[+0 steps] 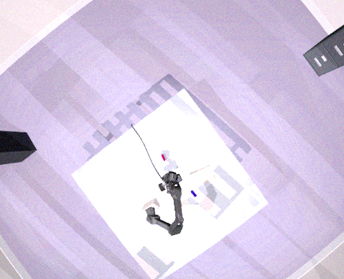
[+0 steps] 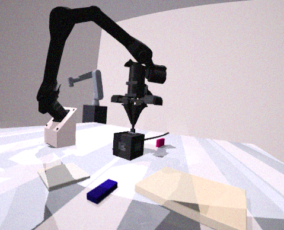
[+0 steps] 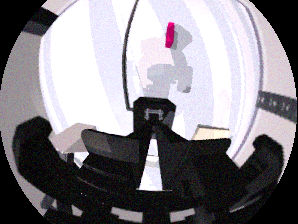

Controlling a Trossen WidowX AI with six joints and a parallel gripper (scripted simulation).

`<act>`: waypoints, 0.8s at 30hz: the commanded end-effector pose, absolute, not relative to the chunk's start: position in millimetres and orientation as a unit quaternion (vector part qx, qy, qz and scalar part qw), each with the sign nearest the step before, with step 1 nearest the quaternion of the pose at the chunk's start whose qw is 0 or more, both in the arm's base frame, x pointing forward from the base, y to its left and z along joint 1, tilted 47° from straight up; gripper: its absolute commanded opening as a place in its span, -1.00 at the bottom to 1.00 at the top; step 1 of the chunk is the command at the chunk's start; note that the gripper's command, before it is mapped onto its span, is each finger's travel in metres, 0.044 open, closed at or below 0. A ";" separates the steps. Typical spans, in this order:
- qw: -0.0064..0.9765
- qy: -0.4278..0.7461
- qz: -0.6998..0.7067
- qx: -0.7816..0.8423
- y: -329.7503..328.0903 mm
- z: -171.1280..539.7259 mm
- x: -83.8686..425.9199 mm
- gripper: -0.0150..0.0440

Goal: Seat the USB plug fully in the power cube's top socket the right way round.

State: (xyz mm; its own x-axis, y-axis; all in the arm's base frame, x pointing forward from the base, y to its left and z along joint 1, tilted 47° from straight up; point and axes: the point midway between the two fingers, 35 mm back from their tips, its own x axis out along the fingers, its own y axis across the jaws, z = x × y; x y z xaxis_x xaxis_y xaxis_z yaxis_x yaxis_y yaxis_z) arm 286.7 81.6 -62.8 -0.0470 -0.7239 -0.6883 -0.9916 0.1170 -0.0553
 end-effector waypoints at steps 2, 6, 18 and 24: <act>0.294 0.686 0.227 -0.626 80.5 -63.6 287.2 -0.49; 0.294 0.686 0.227 -0.626 80.1 -63.9 287.2 -0.49; 0.294 0.686 0.227 -0.626 79.1 -64.9 287.1 -0.49; 0.294 0.686 0.227 -0.626 78.5 -65.4 287.1 -0.49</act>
